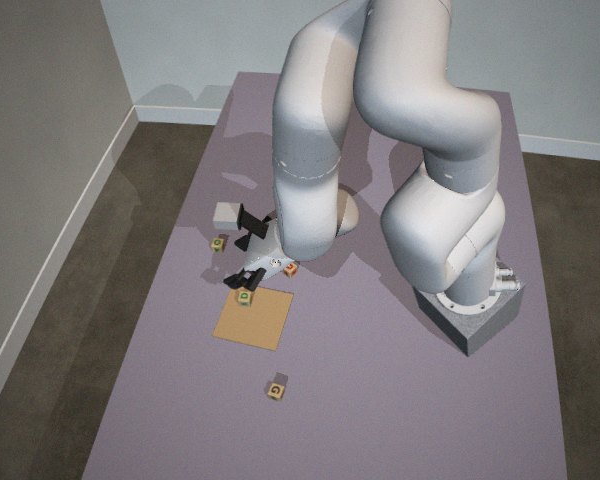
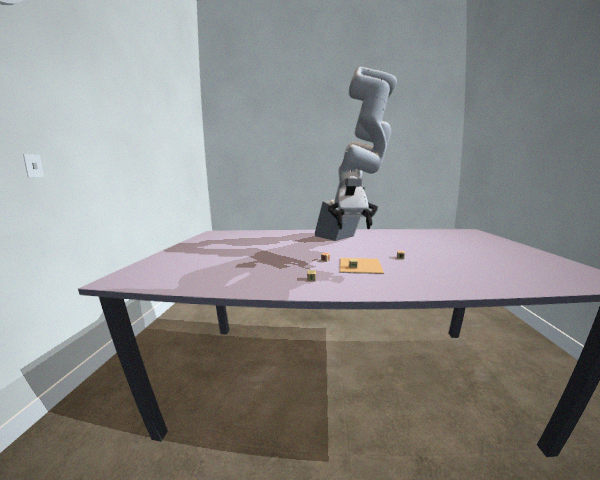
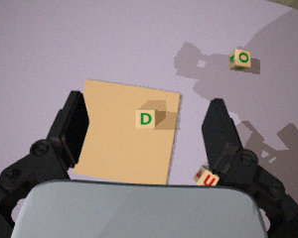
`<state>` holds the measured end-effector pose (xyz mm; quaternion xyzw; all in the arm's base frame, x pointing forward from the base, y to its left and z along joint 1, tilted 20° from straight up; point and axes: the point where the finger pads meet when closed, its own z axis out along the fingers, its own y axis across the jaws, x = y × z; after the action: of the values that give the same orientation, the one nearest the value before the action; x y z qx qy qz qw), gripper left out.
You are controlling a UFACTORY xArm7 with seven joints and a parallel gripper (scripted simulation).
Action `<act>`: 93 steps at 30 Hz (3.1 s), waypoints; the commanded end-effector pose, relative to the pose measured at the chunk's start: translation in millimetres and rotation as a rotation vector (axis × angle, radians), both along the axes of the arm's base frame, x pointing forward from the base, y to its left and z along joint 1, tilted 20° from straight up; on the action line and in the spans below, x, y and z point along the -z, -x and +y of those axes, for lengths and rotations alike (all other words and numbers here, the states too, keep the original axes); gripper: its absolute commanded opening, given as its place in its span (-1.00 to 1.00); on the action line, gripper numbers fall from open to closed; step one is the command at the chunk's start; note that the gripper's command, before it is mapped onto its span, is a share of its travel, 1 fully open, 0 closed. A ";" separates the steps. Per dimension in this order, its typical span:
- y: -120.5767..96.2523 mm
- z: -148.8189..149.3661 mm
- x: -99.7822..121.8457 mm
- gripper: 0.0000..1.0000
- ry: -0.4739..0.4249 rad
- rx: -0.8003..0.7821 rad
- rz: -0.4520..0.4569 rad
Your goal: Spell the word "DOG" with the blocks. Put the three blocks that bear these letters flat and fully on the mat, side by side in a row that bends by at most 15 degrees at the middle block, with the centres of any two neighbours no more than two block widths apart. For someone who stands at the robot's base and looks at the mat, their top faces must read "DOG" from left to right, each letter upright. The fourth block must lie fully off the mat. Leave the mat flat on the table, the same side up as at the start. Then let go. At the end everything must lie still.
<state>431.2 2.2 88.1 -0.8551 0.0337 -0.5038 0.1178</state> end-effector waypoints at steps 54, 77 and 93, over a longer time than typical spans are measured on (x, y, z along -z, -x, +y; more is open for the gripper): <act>37.2 -64.4 25.7 1.00 0.012 0.005 0.010; 72.2 -88.8 45.2 1.00 0.001 0.001 -0.001; 72.2 -88.8 45.2 1.00 0.001 0.001 -0.001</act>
<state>358.6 -85.8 42.4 -0.8551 0.0338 -0.5037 0.1182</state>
